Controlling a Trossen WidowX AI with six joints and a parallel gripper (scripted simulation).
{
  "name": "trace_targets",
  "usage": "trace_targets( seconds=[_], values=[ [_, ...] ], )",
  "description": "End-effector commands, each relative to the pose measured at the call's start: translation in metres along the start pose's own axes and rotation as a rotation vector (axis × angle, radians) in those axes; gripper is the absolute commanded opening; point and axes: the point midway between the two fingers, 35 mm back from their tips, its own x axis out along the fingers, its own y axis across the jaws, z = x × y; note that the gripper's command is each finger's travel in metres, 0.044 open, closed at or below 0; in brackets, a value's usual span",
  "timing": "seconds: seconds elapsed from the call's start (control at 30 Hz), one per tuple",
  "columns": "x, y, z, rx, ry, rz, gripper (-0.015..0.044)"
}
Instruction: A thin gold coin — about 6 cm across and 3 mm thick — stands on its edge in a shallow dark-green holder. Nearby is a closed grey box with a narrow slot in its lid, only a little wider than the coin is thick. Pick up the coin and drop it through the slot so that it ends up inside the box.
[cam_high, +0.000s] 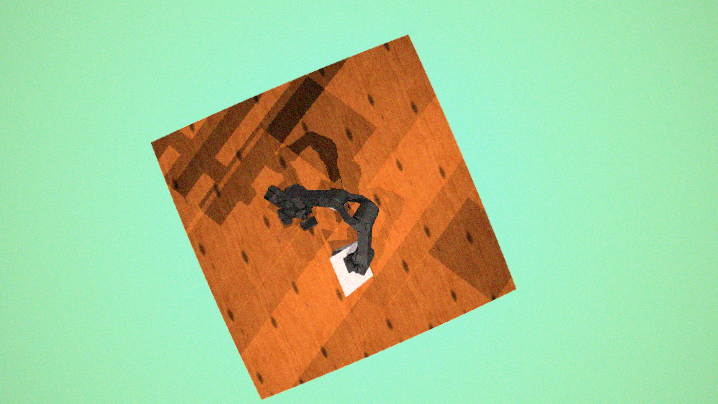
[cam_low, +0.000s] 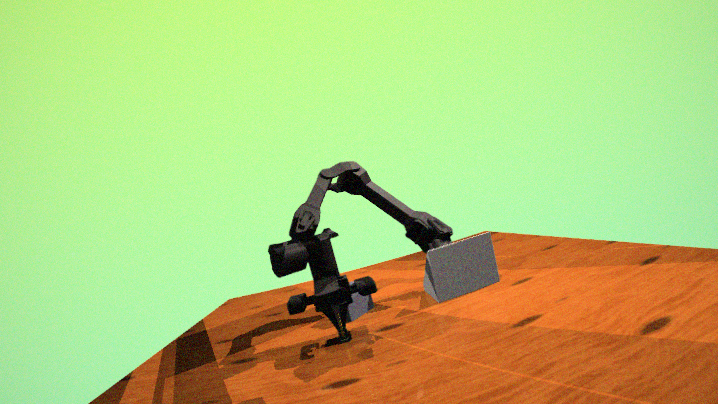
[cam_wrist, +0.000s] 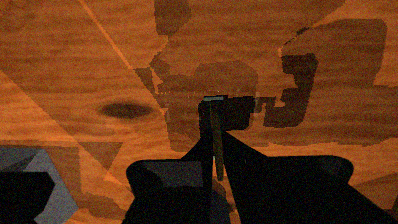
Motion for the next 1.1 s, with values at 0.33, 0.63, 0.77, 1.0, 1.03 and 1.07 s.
trace_targets(
  seconds=[0.33, 0.63, 0.77, 1.0, 1.03, 1.07],
  values=[
    [-0.005, -0.001, 0.0, -0.004, 0.005, -0.003, 0.0],
    [-0.027, -0.003, 0.001, -0.005, 0.003, -0.003, 0.0],
    [-0.037, -0.003, 0.002, -0.005, 0.002, -0.003, 0.0],
    [-0.055, -0.003, 0.002, -0.005, 0.001, -0.003, 0.0],
    [-0.057, -0.003, 0.002, -0.005, 0.001, -0.003, 0.0],
    [-0.06, -0.003, 0.002, -0.005, 0.001, -0.003, 0.0]
  ],
)
